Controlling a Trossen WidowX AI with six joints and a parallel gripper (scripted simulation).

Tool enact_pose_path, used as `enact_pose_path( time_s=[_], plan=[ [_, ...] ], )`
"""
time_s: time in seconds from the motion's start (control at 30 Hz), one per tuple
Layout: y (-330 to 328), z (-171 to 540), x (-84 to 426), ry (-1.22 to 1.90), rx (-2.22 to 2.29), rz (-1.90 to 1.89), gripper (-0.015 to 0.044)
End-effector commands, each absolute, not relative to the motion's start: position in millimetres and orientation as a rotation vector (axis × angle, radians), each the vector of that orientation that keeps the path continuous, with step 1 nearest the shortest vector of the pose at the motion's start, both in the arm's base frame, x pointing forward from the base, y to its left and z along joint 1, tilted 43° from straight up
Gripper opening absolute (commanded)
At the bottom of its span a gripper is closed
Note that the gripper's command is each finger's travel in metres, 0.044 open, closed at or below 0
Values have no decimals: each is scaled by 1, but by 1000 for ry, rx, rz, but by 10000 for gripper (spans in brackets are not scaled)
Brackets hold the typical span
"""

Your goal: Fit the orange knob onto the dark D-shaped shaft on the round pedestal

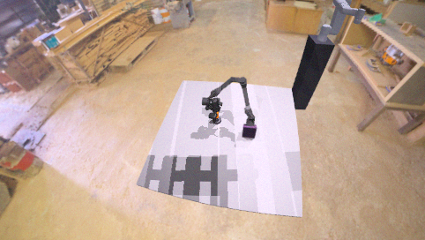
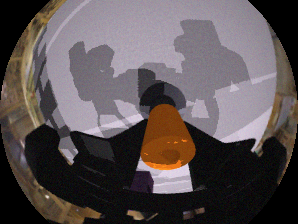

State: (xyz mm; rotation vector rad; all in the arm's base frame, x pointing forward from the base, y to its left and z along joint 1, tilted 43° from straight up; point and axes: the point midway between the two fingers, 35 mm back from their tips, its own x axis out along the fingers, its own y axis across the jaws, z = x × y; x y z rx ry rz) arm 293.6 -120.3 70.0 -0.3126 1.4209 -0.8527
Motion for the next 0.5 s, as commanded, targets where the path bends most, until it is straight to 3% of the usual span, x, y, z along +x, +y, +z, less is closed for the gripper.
enact_pose_path(
  time_s=[0.0,0.47],
  plan=[
    [-120,69,294,1367,-231,-926,0],
    [-121,72,295,1367,-231,-926,0]
  ],
)
